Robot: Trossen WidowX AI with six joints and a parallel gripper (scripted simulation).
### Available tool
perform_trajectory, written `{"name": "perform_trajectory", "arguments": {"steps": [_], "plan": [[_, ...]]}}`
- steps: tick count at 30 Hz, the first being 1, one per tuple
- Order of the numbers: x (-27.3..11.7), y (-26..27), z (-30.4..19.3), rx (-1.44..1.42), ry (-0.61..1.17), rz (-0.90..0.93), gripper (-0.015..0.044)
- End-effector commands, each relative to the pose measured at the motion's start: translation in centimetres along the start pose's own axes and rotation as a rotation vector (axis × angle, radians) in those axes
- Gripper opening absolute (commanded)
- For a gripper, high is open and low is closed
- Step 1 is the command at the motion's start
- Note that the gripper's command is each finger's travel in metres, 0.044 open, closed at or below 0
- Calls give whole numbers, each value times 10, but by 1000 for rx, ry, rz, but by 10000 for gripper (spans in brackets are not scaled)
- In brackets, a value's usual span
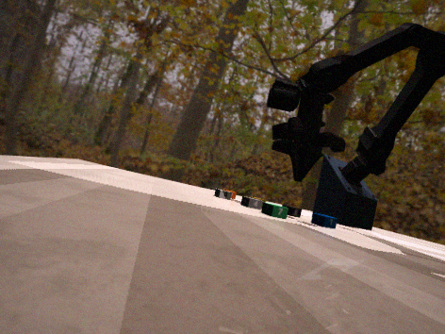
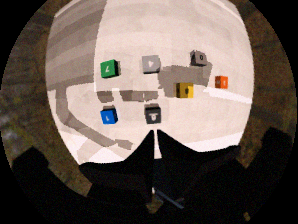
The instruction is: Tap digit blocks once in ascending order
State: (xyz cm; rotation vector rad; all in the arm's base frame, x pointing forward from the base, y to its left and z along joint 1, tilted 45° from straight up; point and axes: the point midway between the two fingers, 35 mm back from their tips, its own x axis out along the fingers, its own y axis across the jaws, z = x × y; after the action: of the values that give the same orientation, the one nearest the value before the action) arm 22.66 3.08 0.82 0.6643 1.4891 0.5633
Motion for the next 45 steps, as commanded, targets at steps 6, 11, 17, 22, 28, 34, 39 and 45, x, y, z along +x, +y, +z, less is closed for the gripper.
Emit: {"name": "perform_trajectory", "arguments": {"steps": [6, 11, 17, 22, 28, 34, 39, 45], "plan": [[-47, 2, 1, -16, -13, -6, 20], [-52, 21, 42, -16, -16, -13, 20], [-50, 69, 105, -20, -17, -6, 20], [-49, 75, 111, -20, -17, -3, 20], [28, 75, 112, -21, -17, -1, 20], [32, 75, 112, -21, -17, 0, 20], [39, 75, 112, -21, -17, 0, 20], [48, 75, 113, -21, -17, 0, 20]]}}
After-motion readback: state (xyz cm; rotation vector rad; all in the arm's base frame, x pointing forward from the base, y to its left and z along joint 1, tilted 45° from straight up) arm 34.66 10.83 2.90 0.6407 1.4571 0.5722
